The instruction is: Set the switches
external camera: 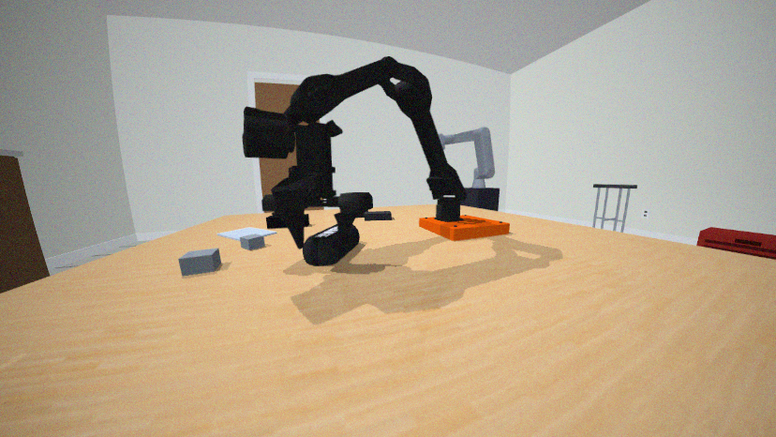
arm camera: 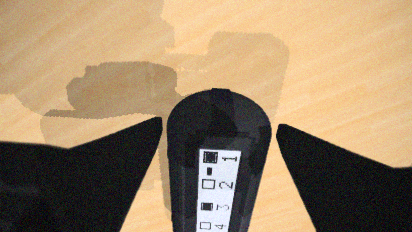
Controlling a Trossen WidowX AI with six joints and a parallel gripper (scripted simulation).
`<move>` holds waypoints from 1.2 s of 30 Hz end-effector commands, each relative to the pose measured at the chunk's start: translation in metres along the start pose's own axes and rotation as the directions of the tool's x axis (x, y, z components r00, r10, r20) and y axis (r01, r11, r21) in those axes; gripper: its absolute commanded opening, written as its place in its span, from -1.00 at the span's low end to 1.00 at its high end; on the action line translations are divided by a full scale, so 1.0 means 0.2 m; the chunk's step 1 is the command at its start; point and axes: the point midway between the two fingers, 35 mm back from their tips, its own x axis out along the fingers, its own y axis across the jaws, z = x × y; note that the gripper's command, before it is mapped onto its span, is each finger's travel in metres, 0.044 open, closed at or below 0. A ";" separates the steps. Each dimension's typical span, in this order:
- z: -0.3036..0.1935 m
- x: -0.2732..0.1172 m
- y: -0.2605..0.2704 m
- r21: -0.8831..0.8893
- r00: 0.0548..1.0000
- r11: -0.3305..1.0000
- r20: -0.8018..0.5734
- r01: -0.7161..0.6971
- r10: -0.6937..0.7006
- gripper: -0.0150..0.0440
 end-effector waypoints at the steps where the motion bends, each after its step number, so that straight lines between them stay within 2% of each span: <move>1: -0.01 0.01 0.00 0.003 1.000 1.000 -0.008 -0.001 0.001 0.61; 36: -0.03 -0.05 0.00 0.003 1.000 1.000 -0.008 -0.001 0.001 0.65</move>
